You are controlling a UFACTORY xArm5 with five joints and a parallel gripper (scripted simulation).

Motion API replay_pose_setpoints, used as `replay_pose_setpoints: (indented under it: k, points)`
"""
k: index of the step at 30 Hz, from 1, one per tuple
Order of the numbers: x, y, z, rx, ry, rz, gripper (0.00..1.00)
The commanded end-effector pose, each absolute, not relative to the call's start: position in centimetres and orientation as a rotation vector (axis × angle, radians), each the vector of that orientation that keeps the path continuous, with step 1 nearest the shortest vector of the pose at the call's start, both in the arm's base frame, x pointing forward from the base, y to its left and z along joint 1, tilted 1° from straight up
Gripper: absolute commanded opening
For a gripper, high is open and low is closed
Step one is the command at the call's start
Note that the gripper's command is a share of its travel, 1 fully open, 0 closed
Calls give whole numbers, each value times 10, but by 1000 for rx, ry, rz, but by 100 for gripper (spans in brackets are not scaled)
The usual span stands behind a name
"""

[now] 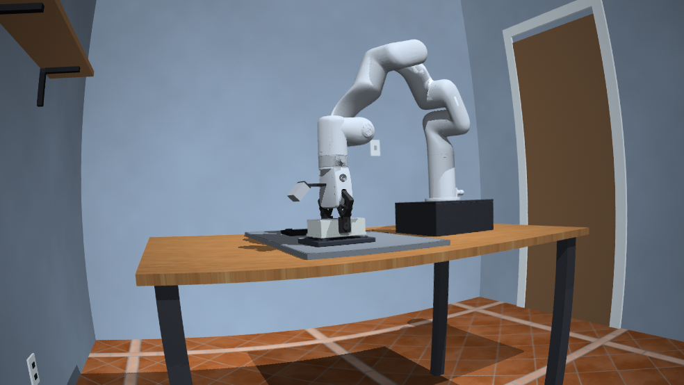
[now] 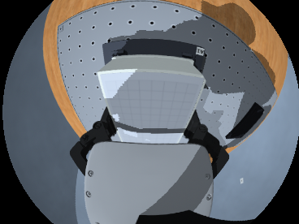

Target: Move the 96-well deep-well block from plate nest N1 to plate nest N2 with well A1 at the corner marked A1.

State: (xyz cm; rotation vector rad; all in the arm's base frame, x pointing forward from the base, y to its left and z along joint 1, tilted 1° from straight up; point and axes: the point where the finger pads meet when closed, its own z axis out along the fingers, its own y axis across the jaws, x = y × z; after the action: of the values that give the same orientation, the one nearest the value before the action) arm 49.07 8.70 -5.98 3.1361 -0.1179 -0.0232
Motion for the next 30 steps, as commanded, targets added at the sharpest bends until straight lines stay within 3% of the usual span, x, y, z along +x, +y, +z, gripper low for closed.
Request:
replay_pose_setpoints:
  k: [1,30]
  points:
    - [492,87,-59,3137,-118,-17,0]
    - [492,87,-63,3137,-118,-17,0]
